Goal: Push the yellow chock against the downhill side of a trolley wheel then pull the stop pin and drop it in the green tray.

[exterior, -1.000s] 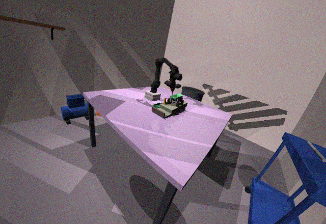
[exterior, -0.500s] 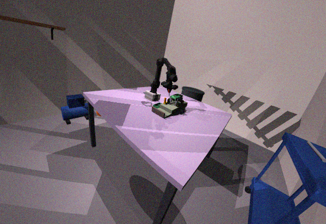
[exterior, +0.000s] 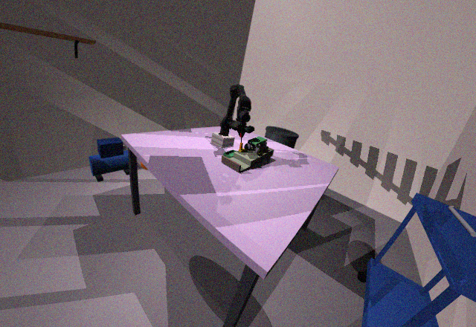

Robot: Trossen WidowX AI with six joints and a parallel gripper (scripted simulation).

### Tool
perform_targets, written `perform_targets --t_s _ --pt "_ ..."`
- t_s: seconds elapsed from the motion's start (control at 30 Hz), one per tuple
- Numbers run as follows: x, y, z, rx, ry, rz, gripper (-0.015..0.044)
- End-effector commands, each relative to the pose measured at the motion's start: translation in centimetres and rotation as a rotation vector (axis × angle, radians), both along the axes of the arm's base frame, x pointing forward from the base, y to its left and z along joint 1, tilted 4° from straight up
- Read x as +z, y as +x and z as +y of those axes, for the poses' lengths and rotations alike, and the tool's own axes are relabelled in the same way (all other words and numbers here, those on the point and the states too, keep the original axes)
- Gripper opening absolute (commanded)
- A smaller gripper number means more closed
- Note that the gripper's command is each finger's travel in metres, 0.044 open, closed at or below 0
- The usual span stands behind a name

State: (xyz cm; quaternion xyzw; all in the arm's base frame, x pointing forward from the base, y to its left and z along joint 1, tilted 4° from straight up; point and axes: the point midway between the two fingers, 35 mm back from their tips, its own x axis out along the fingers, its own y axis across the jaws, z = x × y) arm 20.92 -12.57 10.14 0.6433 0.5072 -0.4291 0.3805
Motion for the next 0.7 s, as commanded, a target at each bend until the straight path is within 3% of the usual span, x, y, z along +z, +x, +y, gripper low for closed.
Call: perform_targets --t_s 0.0,0.33,0.67 --pt "-0.4 -0.3 -1.5 0.003 -0.002 0.004 0.0" --pt "-0.9 -0.8 -3.6 -0.016 -0.006 0.011 0.0" --pt "-0.9 -0.8 -3.3 -0.298 -0.033 0.097 0.0"
